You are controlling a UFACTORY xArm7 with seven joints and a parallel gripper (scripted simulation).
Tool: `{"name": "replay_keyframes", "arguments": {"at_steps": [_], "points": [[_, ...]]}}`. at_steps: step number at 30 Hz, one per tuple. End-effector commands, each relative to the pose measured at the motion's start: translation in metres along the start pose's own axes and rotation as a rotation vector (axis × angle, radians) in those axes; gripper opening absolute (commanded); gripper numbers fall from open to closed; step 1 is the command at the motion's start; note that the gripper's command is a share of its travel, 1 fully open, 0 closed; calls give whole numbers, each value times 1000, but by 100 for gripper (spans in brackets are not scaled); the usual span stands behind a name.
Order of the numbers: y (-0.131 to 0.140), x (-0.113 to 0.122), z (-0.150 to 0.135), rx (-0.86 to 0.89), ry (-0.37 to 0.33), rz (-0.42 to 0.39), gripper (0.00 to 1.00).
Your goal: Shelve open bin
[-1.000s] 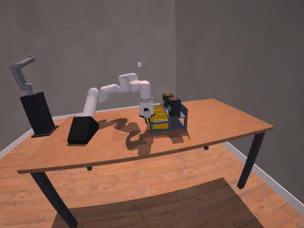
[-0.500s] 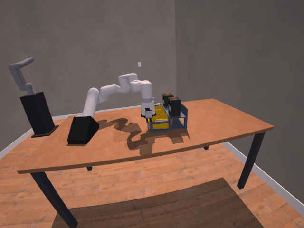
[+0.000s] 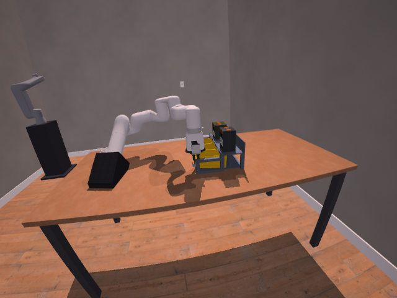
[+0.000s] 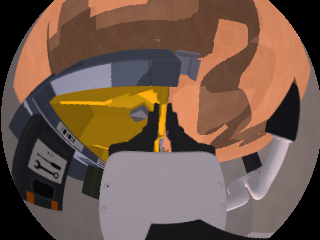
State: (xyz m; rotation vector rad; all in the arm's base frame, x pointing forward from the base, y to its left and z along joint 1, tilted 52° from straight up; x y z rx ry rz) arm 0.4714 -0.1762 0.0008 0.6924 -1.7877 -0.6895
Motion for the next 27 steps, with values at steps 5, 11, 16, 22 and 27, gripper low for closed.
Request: {"name": "replay_keyframes", "arguments": {"at_steps": [5, 11, 16, 22, 27], "points": [[-1, 3, -1, -1, -3, 4, 0], [-4, 3, -11, -1, -3, 4, 0], [-4, 3, -11, -1, -3, 4, 0], [-4, 3, -11, -1, -3, 4, 0], [-6, 3, -19, -1, -3, 4, 0]]}}
Point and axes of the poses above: the point where the finger pads meet when closed, its own x axis back along the fingers, its own z axis across the jaws, y = z × x, the point moved 2 cm from there along x, back along the fingers, and after that the axes turned 14 degrees about x, right-handed, at the moved point
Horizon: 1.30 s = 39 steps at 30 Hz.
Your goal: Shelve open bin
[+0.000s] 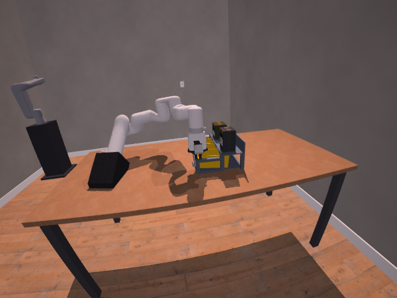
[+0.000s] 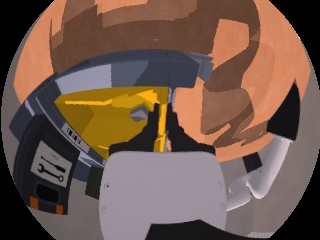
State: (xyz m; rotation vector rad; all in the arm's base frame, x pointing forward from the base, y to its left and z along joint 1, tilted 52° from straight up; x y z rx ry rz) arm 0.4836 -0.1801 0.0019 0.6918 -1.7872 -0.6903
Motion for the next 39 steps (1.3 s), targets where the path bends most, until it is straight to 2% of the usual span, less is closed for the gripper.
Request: {"name": "replay_keyframes", "arguments": {"at_steps": [1, 39], "points": [[-2, 3, -7, 0, -3, 4, 0], [-2, -12, -6, 1, -4, 5, 0]]}}
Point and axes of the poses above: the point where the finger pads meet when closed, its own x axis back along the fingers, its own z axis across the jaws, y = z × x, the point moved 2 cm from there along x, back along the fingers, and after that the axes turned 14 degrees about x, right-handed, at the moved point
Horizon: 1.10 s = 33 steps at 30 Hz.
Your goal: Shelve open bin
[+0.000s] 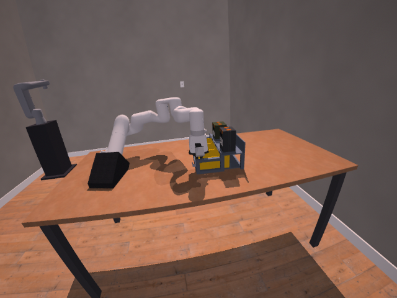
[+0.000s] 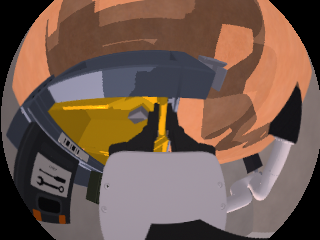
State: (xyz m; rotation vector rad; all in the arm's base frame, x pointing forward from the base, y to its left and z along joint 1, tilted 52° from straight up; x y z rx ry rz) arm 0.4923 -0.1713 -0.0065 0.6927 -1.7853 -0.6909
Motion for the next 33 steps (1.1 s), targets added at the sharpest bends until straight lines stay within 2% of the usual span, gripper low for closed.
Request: {"name": "replay_keyframes", "arguments": {"at_steps": [1, 7, 8, 33], "points": [[-1, 2, -2, 2, -5, 6, 0], [-1, 2, -2, 2, -5, 6, 0], [-1, 2, -1, 1, -4, 5, 100], [-1, 2, -1, 1, -5, 5, 100]]}}
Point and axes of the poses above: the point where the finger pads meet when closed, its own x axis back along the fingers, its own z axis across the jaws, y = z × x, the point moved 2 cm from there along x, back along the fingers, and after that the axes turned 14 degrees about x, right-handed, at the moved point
